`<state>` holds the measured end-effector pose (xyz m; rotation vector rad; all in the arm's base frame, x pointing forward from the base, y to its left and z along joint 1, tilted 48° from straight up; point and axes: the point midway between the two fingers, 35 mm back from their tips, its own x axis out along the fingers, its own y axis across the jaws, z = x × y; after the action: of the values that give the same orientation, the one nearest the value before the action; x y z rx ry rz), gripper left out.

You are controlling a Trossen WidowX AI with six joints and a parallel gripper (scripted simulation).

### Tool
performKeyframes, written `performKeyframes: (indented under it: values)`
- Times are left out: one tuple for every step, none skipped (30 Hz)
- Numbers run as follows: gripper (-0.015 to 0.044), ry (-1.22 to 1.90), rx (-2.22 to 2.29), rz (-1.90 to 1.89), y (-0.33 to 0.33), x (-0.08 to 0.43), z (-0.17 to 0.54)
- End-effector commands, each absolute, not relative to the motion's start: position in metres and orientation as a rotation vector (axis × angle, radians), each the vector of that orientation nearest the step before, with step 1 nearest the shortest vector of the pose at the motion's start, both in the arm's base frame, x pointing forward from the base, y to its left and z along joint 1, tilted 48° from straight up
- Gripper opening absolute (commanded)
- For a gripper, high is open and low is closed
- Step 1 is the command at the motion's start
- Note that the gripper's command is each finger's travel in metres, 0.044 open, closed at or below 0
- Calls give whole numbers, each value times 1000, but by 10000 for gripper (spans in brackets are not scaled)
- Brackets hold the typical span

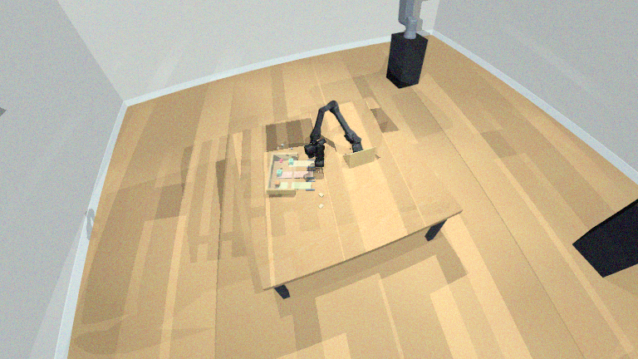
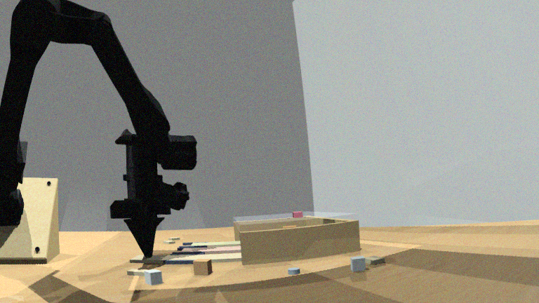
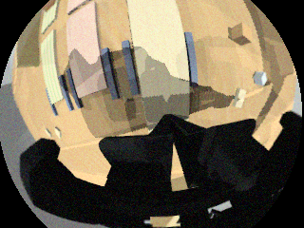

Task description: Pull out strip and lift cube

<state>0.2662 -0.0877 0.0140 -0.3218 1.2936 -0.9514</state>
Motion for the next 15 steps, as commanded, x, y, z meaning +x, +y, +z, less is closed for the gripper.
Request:
performKeyframes:
  values:
    - [0,1312,-317,-958,-88,255,9]
    - [0,1312,-317,-958,-88,254,8]
    - [0,1312,-317,-958,-87,252,8]
    - [0,1312,-317,-958,-87,251,7]
    - [0,1313,-317,-958,-86,250,7]
    - [0,1313,-317,-958,-86,248,7]
    - [0,1313,-317,-958,-85,247,6]
    - [0,1313,-317,-958,-85,246,6]
    - [0,1313,-317,-958,-85,244,5]
    - [0,1313,-317,-958,-84,243,5]
    - [0,1313,-317,-958,-84,242,5]
    - [0,1313,-317,-958,-83,240,4]
    - [0,1313,-317,-958,-83,239,4]
    - [0,1313,-317,-958,-82,237,3]
    - [0,1313,-317,-958,-82,236,3]
